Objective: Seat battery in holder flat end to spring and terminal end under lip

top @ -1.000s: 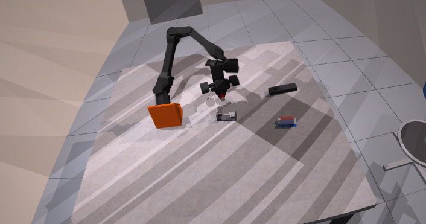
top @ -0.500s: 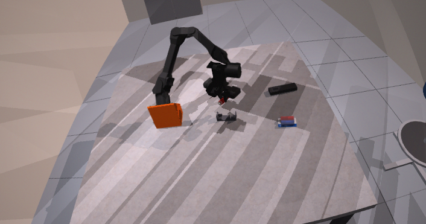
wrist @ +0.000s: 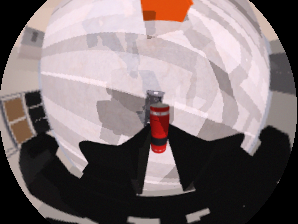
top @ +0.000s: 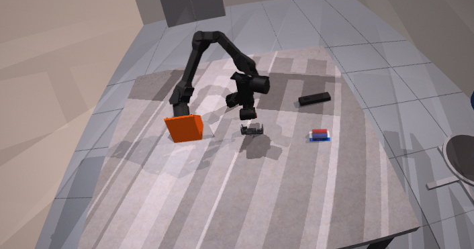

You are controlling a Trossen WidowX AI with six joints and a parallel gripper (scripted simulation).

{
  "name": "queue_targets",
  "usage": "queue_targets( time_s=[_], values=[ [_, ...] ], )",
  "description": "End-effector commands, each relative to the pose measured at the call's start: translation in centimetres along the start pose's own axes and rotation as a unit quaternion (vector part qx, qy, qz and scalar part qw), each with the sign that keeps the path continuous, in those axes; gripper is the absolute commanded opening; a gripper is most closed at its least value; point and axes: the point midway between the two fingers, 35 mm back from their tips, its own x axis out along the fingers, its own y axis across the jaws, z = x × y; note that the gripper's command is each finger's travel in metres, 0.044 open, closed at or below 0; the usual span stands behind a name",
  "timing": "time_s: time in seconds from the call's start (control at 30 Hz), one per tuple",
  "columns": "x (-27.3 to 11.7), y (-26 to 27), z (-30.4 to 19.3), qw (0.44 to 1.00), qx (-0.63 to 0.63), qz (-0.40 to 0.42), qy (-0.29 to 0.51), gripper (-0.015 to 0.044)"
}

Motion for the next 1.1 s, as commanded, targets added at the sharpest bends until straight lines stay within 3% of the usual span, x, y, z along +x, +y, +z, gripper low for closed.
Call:
queue_targets(
  time_s=[0.0, 0.23, 0.7, 1.07],
  values=[
    [-0.1, 0.8, 0.0, 0.997, 0.073, 0.001, -0.002, 0.0074],
    [0.1, 0.7, 0.0, 0.997, 0.071, -0.001, -0.008, 0.0074],
    [3.8, 0.5, 0.7, 0.99, 0.064, -0.012, -0.127, 0.0074],
    [4.3, 0.6, 0.5, 0.986, 0.062, -0.015, -0.151, 0.0074]
  ],
)
